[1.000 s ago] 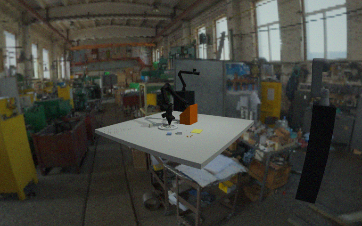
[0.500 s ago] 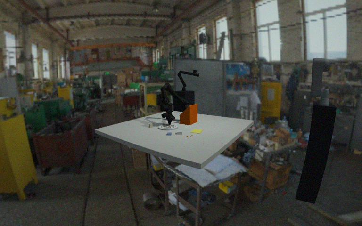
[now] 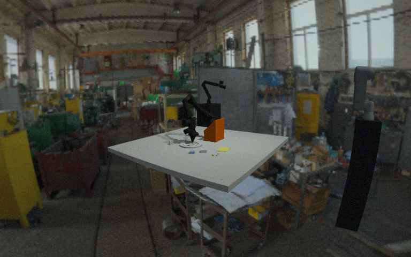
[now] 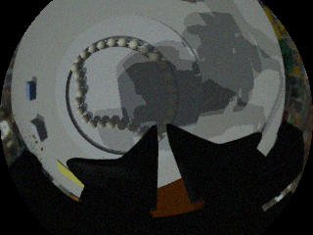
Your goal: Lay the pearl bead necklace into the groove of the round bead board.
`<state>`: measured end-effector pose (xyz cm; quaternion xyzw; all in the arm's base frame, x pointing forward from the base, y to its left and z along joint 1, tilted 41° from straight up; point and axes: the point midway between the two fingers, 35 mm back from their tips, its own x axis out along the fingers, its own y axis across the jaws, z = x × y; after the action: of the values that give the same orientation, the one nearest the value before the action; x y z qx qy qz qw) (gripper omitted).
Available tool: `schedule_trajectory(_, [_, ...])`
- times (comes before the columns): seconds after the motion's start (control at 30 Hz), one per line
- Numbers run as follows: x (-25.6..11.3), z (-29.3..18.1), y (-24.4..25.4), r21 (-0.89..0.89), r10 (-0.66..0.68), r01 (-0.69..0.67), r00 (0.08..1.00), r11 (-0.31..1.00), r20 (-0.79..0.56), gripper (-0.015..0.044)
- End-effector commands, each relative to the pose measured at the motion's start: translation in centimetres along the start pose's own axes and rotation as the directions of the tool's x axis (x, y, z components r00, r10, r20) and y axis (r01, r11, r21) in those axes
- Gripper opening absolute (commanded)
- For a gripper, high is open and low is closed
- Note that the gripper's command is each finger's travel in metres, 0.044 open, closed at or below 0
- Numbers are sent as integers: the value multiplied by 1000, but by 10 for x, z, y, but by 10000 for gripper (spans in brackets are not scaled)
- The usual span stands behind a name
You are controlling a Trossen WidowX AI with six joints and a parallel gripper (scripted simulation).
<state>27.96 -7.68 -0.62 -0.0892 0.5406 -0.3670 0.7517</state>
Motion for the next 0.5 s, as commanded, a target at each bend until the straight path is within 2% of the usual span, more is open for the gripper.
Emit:
schedule_trajectory(0.0, [0,0,0,0,0,0,1000,1000,0,131])
schedule_trajectory(0.37, [-4,-2,-1,-8,-5,5,1000,1000,-10,420])
schedule_trajectory(0.4, [-1,-2,-1,-8,-4,4,1000,1000,-8,440])
schedule_trajectory(0.47, [-4,-2,-1,-9,-6,6,1000,1000,-11,440])
